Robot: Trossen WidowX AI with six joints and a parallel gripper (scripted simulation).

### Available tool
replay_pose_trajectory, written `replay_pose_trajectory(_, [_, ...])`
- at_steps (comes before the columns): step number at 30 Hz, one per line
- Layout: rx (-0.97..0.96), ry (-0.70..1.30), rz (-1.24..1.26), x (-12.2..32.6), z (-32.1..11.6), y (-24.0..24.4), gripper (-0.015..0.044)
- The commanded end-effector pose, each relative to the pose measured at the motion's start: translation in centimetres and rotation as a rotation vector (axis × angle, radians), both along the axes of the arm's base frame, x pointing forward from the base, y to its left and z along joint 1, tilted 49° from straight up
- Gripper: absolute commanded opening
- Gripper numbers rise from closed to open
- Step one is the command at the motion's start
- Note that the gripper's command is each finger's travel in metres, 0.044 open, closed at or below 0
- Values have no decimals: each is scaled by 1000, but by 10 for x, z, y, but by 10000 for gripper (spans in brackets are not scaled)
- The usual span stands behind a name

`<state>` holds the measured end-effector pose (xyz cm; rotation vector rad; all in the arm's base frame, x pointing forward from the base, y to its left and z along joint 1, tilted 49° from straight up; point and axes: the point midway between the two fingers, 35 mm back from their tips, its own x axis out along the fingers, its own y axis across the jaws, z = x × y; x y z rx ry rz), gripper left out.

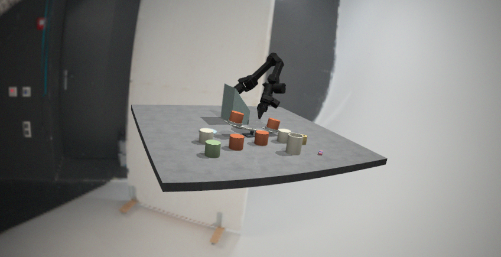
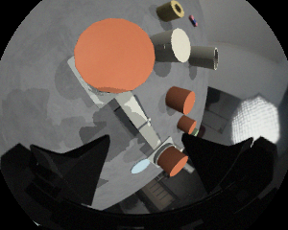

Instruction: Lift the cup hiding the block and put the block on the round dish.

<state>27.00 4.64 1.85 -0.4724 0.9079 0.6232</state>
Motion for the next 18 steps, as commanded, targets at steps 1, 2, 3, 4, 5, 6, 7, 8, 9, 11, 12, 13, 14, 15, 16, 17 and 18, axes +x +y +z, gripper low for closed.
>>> replay_pose_trajectory(1, [54, 78, -45, -11, -10, -19, 440])
replay_pose_trajectory(2, [67, 93, -57, -14, -11, -23, 440])
replay_pose_trajectory(3, [81, 106, -69, -16, -13, -27, 440])
replay_pose_trajectory(4, [95, 120, -82, -19, -14, -30, 440])
replay_pose_trajectory(5, [110, 133, -94, -22, -15, -34, 440])
replay_pose_trajectory(6, [126, 145, -107, -24, -16, -37, 440])
replay_pose_trajectory(7, [142, 157, -120, -27, -17, -41, 440])
replay_pose_trajectory(8, [159, 168, -133, -30, -18, -44, 440])
replay_pose_trajectory(9, [176, 178, -147, -32, -19, -47, 440])
replay_pose_trajectory(11, [213, 198, -175, -37, -20, -53, 440])
replay_pose_trajectory(12, [231, 206, -189, -40, -20, -55, 440])
replay_pose_trajectory(13, [251, 214, -203, -43, -20, -58, 440])
replay_pose_trajectory(14, [270, 222, -217, -45, -21, -61, 440])
replay_pose_trajectory(15, [290, 228, -232, -48, -21, -63, 440])
replay_pose_trajectory(16, [311, 234, -247, -50, -21, -65, 440])
replay_pose_trajectory(17, [332, 240, -262, -53, -21, -68, 440])
replay_pose_trajectory(18, [353, 244, -278, -55, -20, -70, 440])
